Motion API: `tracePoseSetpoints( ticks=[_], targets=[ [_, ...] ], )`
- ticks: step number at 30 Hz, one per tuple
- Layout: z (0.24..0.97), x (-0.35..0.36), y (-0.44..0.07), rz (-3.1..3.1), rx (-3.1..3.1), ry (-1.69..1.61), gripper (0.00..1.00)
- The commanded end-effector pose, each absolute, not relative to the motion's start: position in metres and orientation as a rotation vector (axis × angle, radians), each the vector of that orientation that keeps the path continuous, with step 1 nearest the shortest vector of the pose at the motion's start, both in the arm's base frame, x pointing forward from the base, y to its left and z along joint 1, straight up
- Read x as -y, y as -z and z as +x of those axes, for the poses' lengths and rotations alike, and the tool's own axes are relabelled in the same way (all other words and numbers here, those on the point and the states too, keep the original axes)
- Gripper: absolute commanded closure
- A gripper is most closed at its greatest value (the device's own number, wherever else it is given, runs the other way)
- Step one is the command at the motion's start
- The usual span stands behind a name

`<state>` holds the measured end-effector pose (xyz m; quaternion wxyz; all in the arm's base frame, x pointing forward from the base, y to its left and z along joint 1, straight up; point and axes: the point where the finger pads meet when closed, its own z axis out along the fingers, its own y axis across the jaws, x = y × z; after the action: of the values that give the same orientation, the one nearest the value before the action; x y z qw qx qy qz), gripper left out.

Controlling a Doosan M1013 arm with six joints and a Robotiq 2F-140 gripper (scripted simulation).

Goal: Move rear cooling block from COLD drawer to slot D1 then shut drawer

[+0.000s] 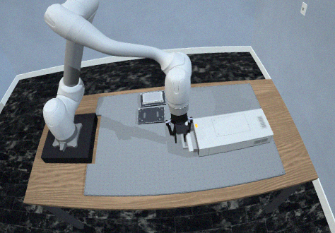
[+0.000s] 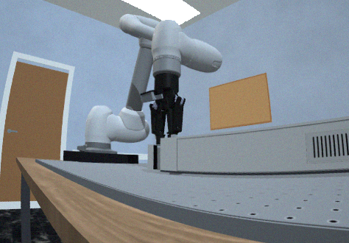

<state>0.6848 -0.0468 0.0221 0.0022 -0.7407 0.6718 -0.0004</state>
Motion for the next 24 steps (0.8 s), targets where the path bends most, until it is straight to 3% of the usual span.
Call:
tracePoseSetpoints(
  ticks=[1, 24],
  targets=[
    [0.685, 0.047, -0.023, -2.323, -2.107, 0.002, 0.66],
    [0.671, 0.048, -0.023, -2.323, -2.107, 0.002, 0.66]
  ],
)
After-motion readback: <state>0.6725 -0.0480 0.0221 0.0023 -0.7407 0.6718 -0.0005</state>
